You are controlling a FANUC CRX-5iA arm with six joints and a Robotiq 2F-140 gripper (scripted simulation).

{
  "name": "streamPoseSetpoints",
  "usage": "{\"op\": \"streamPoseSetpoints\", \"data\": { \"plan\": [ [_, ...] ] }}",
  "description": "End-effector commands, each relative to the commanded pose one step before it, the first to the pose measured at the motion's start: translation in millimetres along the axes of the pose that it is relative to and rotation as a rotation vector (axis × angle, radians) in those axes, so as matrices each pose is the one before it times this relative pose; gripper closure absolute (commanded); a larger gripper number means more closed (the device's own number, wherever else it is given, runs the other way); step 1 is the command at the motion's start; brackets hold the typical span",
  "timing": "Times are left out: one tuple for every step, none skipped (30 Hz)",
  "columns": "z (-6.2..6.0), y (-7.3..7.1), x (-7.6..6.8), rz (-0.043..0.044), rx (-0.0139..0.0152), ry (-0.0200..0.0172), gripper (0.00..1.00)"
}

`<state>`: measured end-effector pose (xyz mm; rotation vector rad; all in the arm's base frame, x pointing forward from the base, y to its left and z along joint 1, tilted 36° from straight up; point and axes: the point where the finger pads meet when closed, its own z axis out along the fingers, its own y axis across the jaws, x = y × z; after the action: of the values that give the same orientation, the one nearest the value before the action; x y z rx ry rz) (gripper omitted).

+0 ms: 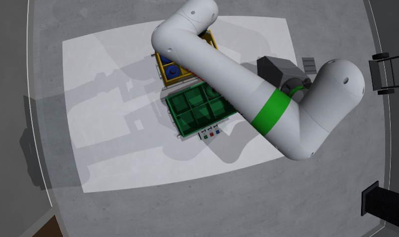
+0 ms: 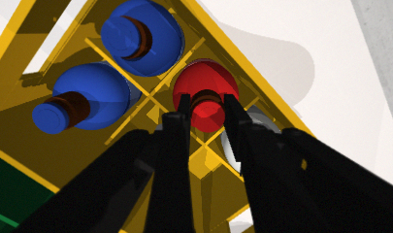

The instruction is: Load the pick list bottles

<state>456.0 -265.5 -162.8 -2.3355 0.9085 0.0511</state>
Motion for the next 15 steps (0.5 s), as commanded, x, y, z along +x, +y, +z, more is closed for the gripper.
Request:
{"op": "streamPoseSetpoints", "data": {
  "plan": [
    [-1.0,0.18,0.58,-0.00032,-0.00056,0.00166,0.9],
    [0.0,0.0,0.0,0.0,0.0,0.0,0.9],
    [0.0,0.0,0.0,0.0,0.0,0.0,0.9],
    [0.0,0.0,0.0,0.0,0.0,0.0,0.9],
    [-1.7,0.04,0.02,-0.00001,-0.00007,0.00007,0.9],
    [-1.65,0.01,-0.02,0.0,-0.00001,0.00001,0.9],
    [-1.66,0.0,-0.01,0.0,-0.00001,0.0,0.9],
    [-1.67,0.0,0.0,0.0,0.0,0.0,0.9],
    [-1.67,0.0,0.0,0.0,0.0,0.0,0.9],
    [0.0,0.0,0.0,0.0,0.0,0.0,0.9],
    [0.0,0.0,0.0,0.0,0.0,0.0,0.9],
    [-1.69,-0.01,0.02,-0.00001,0.00001,-0.00001,0.9],
    [-1.65,0.01,-0.02,0.0,-0.00001,0.00001,0.9],
    [-1.66,0.0,-0.01,0.0,-0.00001,0.0,0.9],
    [-1.67,0.0,0.0,0.0,0.0,0.0,0.9]
  ]
}}
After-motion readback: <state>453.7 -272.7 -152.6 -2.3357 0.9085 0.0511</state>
